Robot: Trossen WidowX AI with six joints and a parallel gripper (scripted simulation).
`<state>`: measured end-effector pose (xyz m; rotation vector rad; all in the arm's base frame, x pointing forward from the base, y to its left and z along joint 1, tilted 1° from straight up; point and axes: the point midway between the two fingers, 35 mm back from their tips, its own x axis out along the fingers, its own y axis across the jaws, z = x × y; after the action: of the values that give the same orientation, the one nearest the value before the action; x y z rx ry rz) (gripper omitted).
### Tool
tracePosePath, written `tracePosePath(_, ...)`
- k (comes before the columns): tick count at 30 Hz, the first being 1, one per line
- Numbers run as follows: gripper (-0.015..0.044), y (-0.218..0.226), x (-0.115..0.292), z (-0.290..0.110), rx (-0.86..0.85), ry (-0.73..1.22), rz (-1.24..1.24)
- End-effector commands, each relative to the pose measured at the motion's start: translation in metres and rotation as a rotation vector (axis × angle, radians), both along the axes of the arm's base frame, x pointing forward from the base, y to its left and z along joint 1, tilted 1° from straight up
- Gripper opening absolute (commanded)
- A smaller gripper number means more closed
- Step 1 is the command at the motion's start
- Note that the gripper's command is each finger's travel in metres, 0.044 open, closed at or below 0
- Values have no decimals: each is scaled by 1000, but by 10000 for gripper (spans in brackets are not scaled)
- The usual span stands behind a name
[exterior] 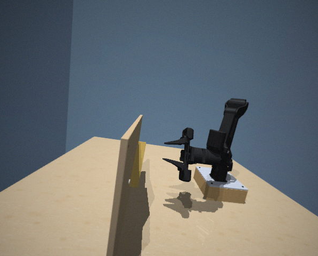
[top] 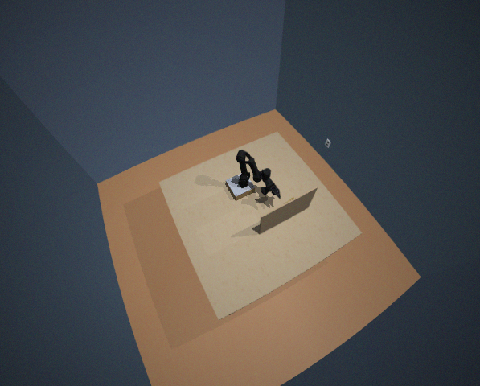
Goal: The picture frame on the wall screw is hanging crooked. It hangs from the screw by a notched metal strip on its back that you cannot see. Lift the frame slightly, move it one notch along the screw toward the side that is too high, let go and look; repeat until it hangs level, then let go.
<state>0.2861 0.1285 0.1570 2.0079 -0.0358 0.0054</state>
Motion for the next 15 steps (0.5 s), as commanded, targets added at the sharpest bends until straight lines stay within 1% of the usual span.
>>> tracePosePath(1,260,-4,41,1,6,-7,-1)
tracePosePath(15,260,-4,43,1,6,-7,-1)
